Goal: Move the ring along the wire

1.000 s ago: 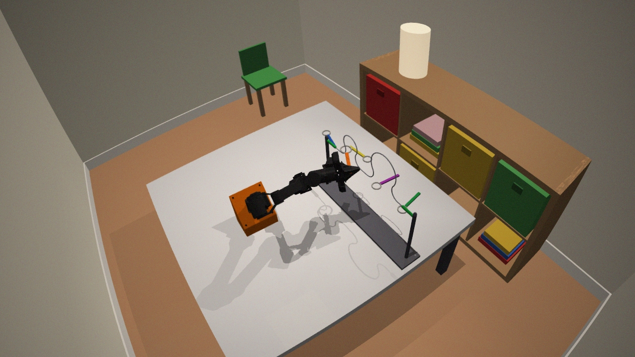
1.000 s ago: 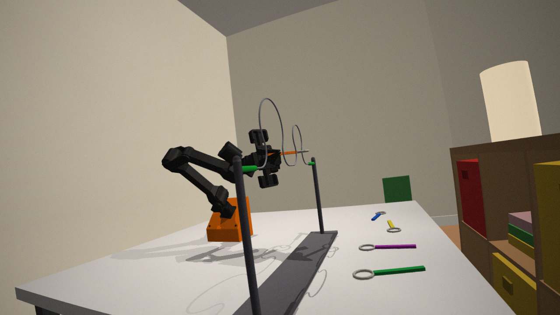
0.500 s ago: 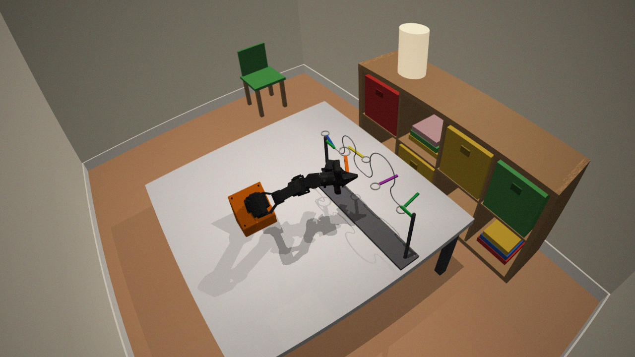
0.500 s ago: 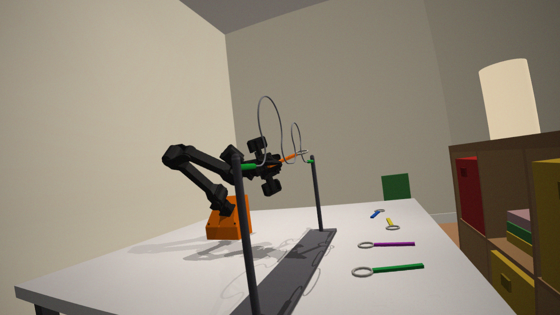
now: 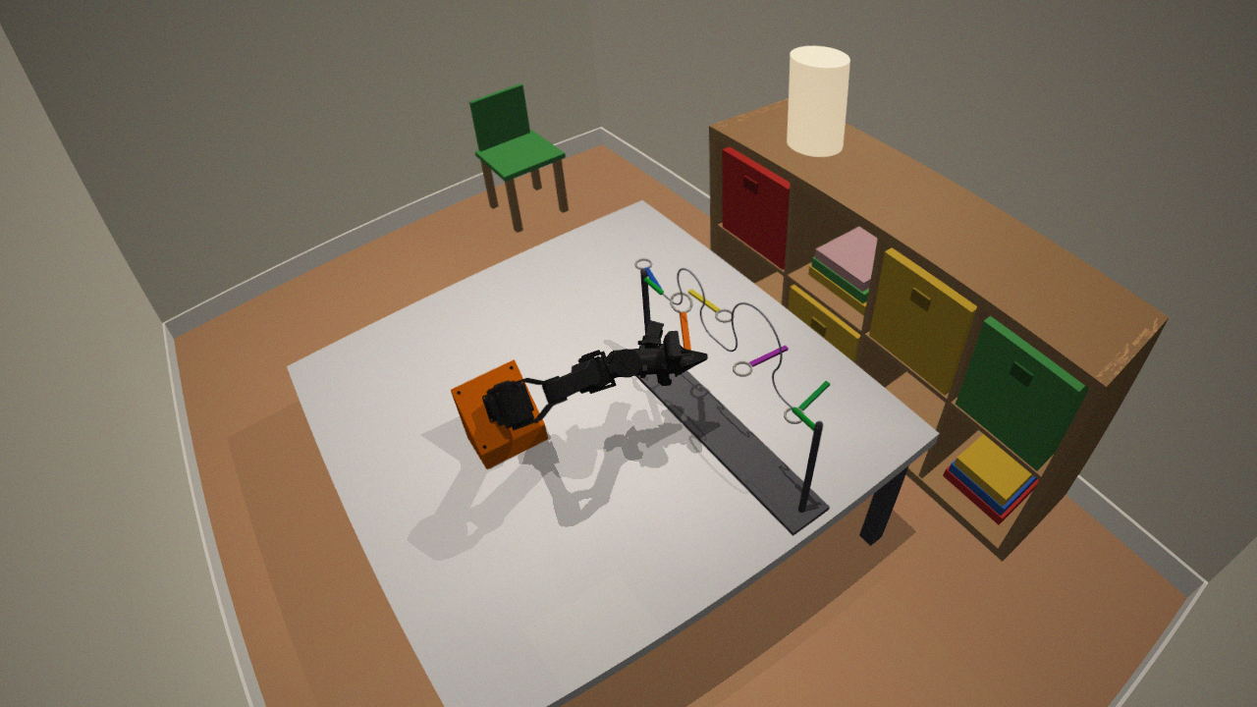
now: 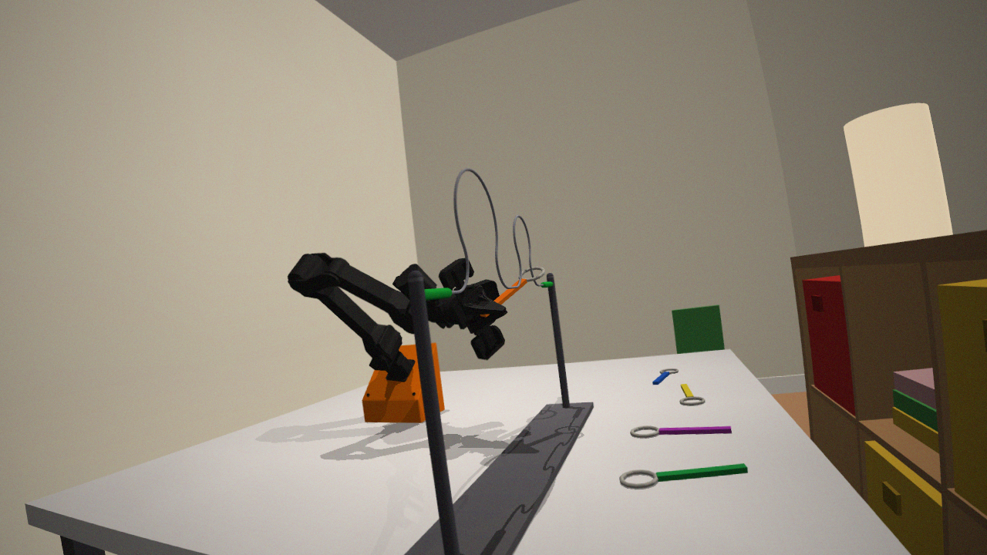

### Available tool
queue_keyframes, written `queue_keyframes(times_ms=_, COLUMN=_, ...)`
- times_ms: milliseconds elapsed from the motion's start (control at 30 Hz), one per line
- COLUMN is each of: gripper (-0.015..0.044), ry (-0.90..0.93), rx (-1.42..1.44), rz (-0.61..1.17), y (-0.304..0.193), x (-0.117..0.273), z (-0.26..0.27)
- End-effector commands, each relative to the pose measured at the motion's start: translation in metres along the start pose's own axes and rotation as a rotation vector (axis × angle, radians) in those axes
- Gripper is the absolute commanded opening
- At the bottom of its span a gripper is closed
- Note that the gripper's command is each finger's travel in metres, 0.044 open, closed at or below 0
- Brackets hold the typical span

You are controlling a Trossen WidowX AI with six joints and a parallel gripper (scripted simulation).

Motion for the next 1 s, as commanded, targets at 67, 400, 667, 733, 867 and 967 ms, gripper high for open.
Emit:
queue_keyframes(times_ms=67, gripper=-0.0150, ry=0.065, rx=-0.119, rz=-0.015, y=0.002, x=0.001, z=0.023)
queue_keyframes(times_ms=400, gripper=-0.0150, ry=0.120, rx=-0.237, rz=0.002, y=0.006, x=0.005, z=0.042)
queue_keyframes(times_ms=667, gripper=-0.0150, ry=0.161, rx=-0.326, rz=0.015, y=0.010, x=0.009, z=0.056)
queue_keyframes(times_ms=733, gripper=-0.0150, ry=0.172, rx=-0.349, rz=0.018, y=0.011, x=0.010, z=0.060)
queue_keyframes(times_ms=867, gripper=-0.0150, ry=0.192, rx=-0.391, rz=0.024, y=0.014, x=0.012, z=0.066)
queue_keyframes(times_ms=967, gripper=-0.0150, ry=0.207, rx=-0.423, rz=0.029, y=0.016, x=0.014, z=0.071)
Point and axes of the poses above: the point midway between the two fingers, 35 mm back from their tips, its own x axis back along the fingers, its own z axis across the jaws, y = z × x, the point moved 2 cm from there along x, back along the fingers, and after that the axes turned 1 degree about -x, right-handed, at the moved point
